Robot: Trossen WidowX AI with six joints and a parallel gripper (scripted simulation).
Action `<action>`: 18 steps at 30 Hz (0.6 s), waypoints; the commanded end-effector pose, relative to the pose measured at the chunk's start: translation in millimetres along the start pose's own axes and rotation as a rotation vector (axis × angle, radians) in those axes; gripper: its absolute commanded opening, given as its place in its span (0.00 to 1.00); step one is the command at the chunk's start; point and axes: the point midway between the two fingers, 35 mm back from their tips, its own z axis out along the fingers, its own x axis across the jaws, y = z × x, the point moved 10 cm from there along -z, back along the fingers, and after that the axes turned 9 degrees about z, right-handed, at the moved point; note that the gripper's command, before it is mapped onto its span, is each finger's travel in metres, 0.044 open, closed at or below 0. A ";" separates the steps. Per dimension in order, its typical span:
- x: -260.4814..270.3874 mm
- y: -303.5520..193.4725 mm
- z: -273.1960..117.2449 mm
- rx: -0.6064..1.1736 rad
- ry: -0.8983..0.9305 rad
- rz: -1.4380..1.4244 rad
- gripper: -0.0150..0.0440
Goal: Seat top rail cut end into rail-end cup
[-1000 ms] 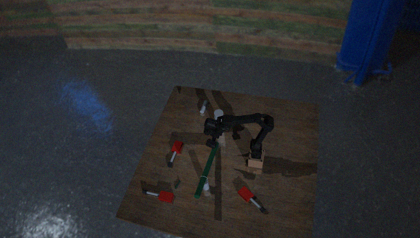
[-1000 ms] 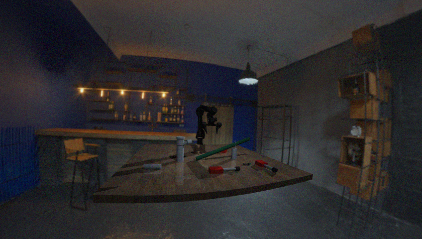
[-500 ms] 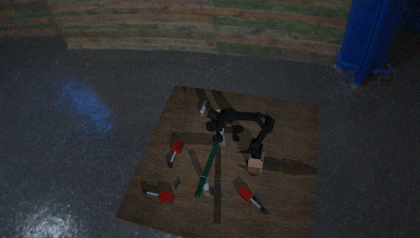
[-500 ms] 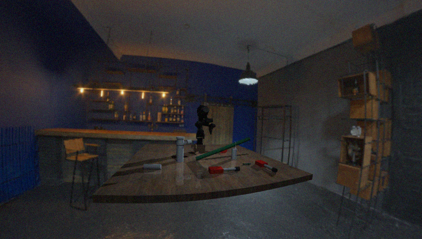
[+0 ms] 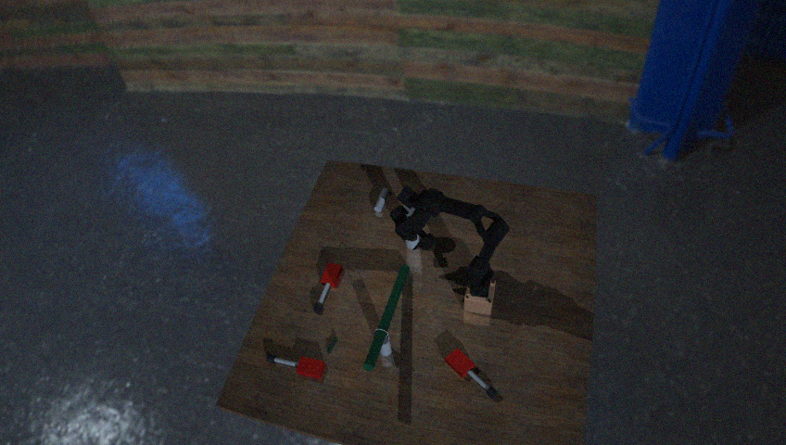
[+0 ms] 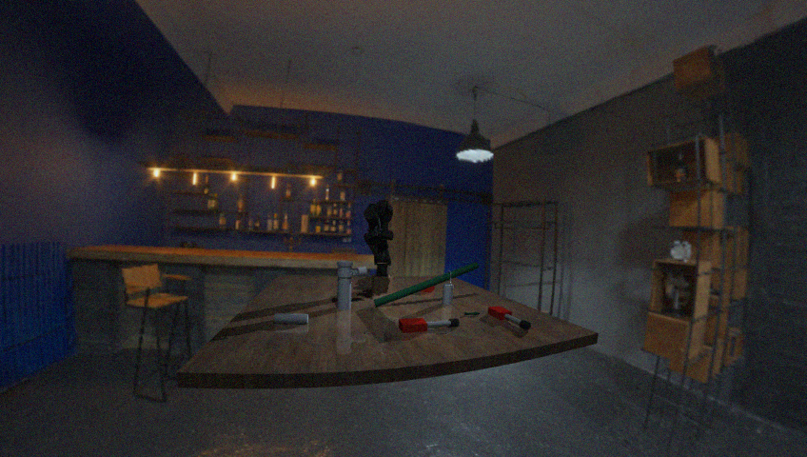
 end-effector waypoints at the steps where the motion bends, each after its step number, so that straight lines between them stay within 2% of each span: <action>1: -19.9 -51.5 -9.5 -0.051 -0.010 -0.502 1.00; 6: -25.0 -82.6 -14.6 -0.077 -0.038 -0.788 1.00; 18: -25.1 -83.8 -14.8 -0.078 -0.040 -0.798 1.00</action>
